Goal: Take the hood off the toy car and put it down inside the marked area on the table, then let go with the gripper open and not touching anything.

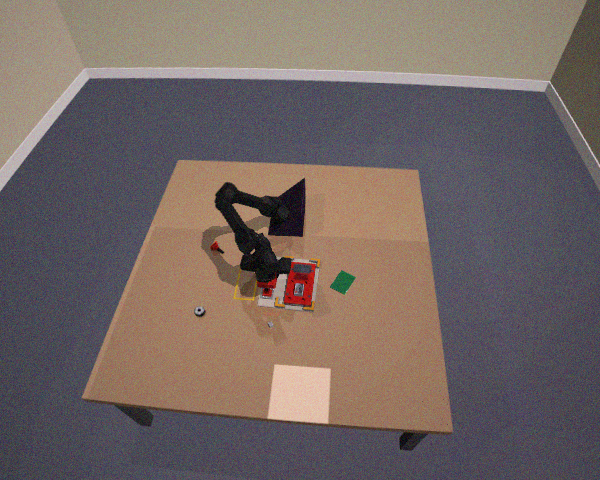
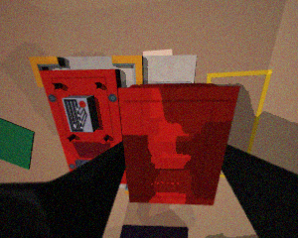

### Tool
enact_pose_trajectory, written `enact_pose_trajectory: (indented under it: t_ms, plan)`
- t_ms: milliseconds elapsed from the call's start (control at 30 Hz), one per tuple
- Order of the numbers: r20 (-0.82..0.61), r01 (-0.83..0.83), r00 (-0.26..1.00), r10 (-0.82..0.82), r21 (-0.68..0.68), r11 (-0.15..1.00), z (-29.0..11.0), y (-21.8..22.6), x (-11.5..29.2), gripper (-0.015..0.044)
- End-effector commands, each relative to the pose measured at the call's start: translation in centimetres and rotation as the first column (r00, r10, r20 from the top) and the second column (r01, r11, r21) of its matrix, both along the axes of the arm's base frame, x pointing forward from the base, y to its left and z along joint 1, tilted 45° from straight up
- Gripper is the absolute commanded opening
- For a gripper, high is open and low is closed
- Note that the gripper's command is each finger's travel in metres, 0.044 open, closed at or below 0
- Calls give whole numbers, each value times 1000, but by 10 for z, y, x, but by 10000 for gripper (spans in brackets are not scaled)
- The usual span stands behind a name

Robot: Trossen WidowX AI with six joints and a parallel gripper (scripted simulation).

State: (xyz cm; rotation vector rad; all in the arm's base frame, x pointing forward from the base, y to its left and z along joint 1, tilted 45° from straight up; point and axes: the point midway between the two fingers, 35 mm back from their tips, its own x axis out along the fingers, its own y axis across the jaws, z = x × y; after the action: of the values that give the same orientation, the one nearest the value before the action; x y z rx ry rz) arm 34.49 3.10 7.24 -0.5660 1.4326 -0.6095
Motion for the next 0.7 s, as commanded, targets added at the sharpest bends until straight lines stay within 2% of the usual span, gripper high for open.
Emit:
enact_pose_trajectory:
  t_ms: [0, 667]
  plan:
    - [-3, -6, 1000, 6, -5, 1000, 13, -12, -5, 0]
    - [-3, -1, 1000, 1, -21, 1000, 69, -73, -43, 0]
